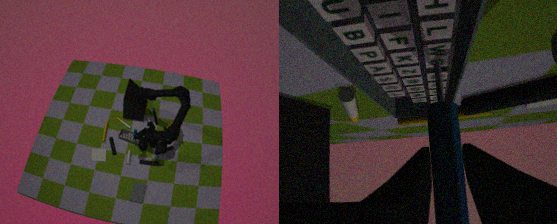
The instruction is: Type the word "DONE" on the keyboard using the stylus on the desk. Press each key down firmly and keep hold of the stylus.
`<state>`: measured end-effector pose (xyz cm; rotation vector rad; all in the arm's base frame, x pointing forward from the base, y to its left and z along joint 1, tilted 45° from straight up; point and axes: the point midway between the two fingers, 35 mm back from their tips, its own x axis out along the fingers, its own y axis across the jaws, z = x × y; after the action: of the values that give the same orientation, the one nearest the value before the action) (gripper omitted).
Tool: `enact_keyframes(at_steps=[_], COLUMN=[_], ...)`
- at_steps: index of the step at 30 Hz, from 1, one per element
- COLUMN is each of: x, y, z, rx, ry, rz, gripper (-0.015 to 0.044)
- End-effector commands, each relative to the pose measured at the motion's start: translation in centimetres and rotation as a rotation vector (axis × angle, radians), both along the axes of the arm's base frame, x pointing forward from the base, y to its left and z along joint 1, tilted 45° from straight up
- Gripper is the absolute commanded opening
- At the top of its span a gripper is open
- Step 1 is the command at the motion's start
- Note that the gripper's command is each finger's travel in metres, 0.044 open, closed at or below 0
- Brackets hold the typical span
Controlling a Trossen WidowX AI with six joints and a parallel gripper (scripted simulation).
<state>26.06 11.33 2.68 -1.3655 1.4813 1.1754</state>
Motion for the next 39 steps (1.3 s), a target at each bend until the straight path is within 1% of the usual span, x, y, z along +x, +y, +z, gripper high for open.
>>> enact_keyframes(at_steps=[1, 11, 19, 23, 29, 31, 39], x=[0.0, 0.0, 0.3, 0.2, 0.2, 0.2, -0.7], y=[0.2, 0.0, -2.5, -2.5, -2.5, -2.6, -4.7], z=[-0.2, 0.0, 2.5, 2.3, 2.3, 2.2, 0.5], rx=[0.003, 0.003, 0.001, 0.003, 0.003, 0.002, 0.0], ry=[0.0, 0.0, -0.001, -0.001, -0.001, -0.001, 0.0], rz=[-0.005, -0.005, -0.005, -0.016, -0.016, -0.015, -0.01], gripper=[0.0081, 0.0081, 0.0081, 0.0084, 0.0044, 0.0, 0.0])
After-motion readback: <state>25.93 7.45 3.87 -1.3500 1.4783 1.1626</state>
